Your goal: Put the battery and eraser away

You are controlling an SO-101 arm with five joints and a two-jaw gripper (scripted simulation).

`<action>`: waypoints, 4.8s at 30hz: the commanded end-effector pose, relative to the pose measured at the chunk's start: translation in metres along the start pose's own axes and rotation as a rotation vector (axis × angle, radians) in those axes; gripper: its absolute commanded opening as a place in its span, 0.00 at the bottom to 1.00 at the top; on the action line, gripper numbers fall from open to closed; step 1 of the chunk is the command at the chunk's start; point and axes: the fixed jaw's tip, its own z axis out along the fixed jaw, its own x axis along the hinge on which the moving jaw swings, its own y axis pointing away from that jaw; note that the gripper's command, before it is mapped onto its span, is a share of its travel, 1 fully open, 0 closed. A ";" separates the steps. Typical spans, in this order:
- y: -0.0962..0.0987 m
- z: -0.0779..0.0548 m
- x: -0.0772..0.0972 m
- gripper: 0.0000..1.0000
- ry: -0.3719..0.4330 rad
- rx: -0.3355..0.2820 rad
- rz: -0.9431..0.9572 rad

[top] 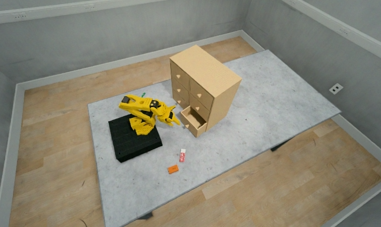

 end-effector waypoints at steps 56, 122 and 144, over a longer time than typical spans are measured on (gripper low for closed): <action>-0.007 -0.002 0.000 0.21 0.015 0.024 1.310; -0.033 -0.032 0.004 0.21 -0.075 0.144 1.661; -0.052 -0.139 0.005 0.19 -0.354 0.488 1.632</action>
